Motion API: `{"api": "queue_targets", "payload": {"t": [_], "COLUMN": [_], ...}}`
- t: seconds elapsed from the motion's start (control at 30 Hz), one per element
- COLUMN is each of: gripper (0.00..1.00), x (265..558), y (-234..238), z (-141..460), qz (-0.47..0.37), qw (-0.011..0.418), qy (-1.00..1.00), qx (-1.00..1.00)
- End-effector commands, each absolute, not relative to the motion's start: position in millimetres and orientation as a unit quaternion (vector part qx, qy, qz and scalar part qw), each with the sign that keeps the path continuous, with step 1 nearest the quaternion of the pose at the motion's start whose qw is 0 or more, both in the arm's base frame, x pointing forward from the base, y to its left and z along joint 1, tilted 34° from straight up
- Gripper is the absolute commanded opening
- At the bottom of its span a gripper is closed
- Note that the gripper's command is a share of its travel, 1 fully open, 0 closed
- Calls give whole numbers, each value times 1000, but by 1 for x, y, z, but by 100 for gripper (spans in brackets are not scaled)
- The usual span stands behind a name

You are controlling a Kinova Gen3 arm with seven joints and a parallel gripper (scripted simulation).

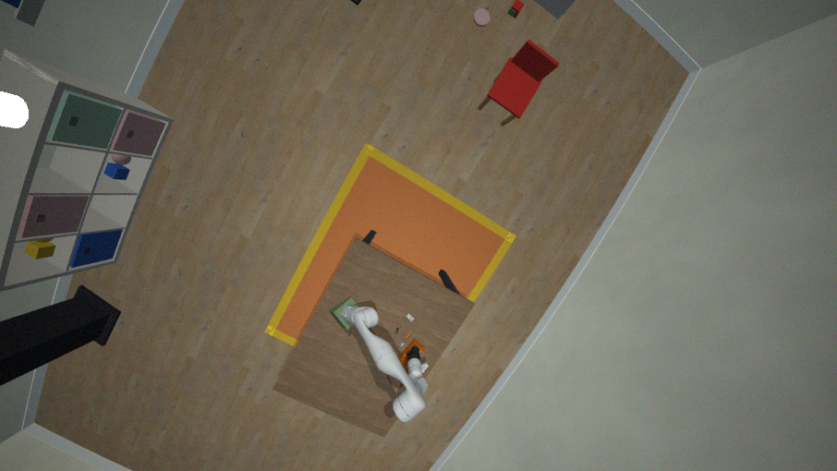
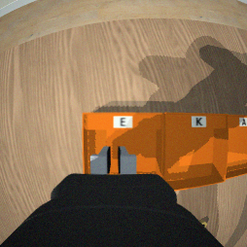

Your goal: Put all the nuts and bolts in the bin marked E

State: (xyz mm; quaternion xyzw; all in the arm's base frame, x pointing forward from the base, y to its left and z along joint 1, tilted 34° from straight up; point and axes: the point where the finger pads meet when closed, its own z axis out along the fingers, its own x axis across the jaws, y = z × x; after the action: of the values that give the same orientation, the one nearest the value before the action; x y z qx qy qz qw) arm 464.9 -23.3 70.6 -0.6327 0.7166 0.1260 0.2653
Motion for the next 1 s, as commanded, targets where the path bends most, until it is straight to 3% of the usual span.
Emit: {"api": "queue_targets", "payload": {"t": [0.0, 0.97], "gripper": [31, 31], "x": [465, 461], "y": [-24, -33], "z": [71, 85], "qz": [125, 125], "qw": [265, 265], "qy": [717, 717], "qx": [-632, -632]}}
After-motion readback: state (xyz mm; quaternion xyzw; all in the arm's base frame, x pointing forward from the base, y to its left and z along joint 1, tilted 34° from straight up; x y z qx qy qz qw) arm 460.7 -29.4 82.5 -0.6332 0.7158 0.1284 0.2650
